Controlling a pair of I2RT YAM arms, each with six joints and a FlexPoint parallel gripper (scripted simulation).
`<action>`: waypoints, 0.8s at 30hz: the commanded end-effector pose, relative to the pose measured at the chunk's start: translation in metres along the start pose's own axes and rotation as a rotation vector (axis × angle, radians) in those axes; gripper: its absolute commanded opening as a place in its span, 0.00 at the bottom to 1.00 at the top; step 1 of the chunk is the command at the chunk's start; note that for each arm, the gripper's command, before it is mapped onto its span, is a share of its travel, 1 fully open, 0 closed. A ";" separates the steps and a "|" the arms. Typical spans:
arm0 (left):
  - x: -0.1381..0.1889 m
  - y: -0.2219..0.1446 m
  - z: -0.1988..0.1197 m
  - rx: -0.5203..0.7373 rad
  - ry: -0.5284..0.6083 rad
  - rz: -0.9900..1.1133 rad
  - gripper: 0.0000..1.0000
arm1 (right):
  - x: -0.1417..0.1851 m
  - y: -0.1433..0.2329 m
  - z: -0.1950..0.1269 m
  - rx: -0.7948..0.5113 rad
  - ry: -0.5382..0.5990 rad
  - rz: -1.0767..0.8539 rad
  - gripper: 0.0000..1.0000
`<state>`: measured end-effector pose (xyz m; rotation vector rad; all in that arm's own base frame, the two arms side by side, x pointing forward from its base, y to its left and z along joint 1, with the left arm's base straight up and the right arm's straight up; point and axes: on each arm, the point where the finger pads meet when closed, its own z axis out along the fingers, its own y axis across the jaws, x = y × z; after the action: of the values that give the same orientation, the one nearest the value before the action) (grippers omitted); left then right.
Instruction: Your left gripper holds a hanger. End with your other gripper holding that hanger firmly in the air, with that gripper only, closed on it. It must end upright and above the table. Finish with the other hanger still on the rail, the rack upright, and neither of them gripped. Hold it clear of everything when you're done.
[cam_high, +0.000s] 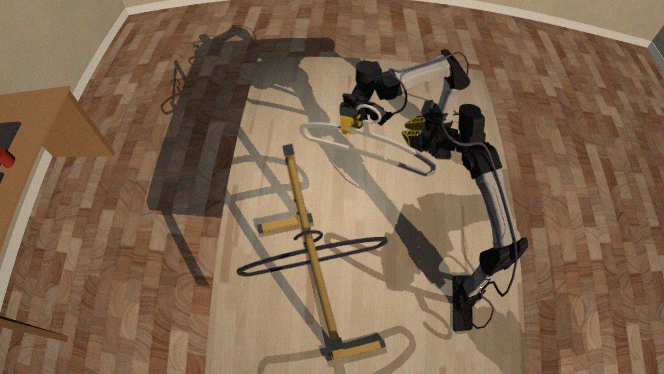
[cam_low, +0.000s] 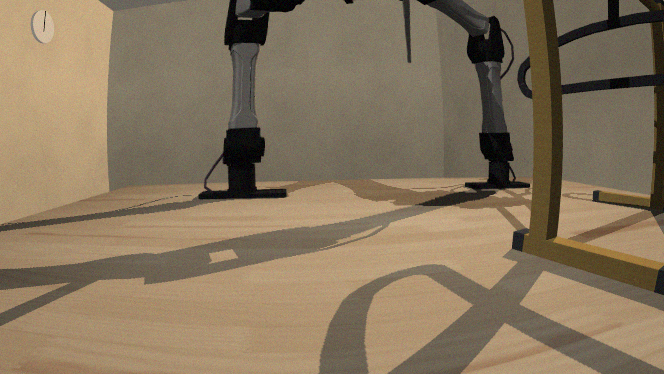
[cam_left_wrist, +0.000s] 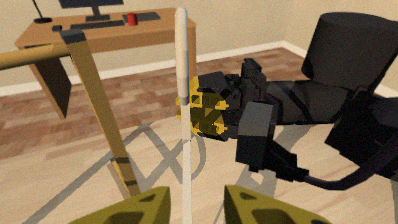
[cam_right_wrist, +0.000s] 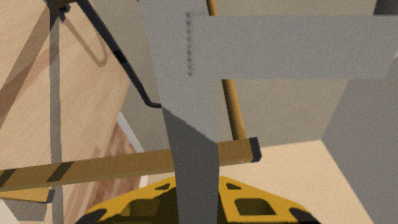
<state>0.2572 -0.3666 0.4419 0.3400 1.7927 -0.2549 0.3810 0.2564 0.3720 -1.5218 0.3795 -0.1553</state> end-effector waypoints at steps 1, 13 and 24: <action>0.003 0.011 -0.014 -0.040 0.007 -0.006 0.28 | -0.001 -0.011 0.000 0.020 0.000 -0.028 0.00; -0.003 0.012 -0.020 -0.036 -0.005 -0.022 0.28 | -0.001 -0.011 0.000 0.020 0.000 -0.028 0.00; 0.002 0.007 -0.014 -0.034 0.004 -0.007 0.28 | -0.001 -0.011 0.000 0.020 0.000 -0.028 0.00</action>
<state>0.2480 -0.3582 0.4385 0.3238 1.8083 -0.2162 0.3810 0.2564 0.3719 -1.5219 0.3796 -0.1551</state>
